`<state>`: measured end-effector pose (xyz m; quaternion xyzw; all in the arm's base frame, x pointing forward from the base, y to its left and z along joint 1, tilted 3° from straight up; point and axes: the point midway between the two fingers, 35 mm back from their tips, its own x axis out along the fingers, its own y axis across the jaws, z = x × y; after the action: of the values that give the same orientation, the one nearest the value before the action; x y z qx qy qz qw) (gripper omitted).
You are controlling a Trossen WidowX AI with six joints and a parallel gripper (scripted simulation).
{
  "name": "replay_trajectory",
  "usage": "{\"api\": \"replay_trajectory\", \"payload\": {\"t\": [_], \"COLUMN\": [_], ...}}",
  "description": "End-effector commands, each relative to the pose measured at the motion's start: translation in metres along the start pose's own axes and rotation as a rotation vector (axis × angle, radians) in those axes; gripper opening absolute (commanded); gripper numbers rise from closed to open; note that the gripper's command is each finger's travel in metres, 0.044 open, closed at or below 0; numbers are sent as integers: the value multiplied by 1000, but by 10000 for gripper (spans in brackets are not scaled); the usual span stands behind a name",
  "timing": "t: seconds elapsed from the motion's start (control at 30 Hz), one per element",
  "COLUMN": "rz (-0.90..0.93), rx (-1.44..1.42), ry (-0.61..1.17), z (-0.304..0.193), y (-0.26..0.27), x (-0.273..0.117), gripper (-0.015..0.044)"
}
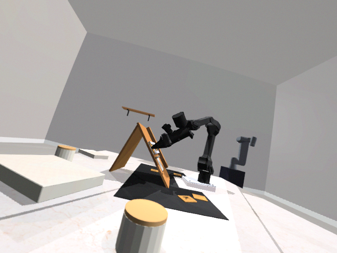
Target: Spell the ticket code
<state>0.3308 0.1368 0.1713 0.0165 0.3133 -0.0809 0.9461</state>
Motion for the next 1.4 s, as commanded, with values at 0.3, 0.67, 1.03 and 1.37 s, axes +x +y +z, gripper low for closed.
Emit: {"api": "replay_trajectory", "payload": {"t": [0.3,0.67,1.03,1.37], "rz": [5,4,4,3], "rx": [0,0,-1,-1], "ry": [-5,-5,-5,-5], "z": [0,1,2,3], "y": [-9,-16,-24,-32], "x": [-1,-1,-2,-2], "gripper": [0,0,0,0]}}
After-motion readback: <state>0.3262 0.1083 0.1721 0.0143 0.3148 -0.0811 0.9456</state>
